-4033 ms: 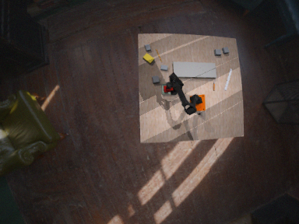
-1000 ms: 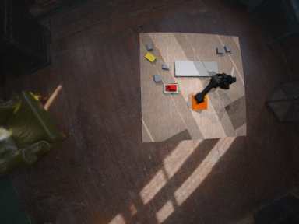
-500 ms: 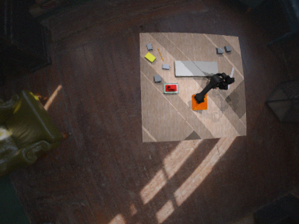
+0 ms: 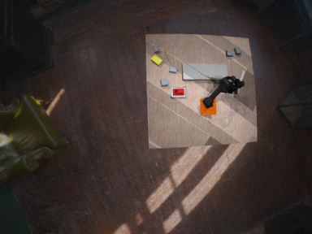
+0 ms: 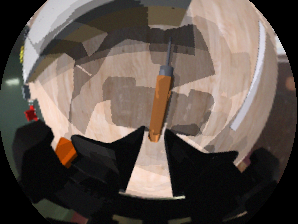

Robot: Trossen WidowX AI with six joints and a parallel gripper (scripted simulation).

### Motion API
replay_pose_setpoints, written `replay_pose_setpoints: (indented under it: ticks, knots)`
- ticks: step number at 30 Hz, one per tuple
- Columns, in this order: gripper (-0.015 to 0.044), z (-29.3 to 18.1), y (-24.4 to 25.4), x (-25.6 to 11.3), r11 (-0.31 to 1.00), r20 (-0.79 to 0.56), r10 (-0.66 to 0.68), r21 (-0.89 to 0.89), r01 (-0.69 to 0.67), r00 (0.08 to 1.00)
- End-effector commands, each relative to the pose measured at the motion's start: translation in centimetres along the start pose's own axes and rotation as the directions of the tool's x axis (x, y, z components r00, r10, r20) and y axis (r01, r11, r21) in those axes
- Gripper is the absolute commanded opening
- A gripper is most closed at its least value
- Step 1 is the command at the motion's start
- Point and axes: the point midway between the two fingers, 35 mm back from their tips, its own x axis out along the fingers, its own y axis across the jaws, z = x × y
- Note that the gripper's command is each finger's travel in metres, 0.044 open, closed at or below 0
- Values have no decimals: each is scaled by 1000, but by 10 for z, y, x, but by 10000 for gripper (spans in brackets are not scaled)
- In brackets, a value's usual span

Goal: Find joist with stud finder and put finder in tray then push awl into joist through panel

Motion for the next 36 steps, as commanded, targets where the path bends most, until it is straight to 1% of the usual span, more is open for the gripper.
replay_pose_setpoints:
  ticks: [1,7,10,24,26,32,36]
  knots:
    - [40,1,0,0,1000,3,1,6,-1,1000]
    - [0,1,0,-1,1000,3,1,6,-1,1000]
    - [0,1,-2,-11,1000,3,0,6,0,1000]
    - [0,-7,-2,-112,1000,2,-2,8,2,1000]
    - [0,-9,-1,-122,1000,1,-2,8,2,1000]
    - [0,-8,-3,-122,1000,16,-10,-9,11,1000]
    - [0,4,-15,-120,991,100,-59,-111,70,993]
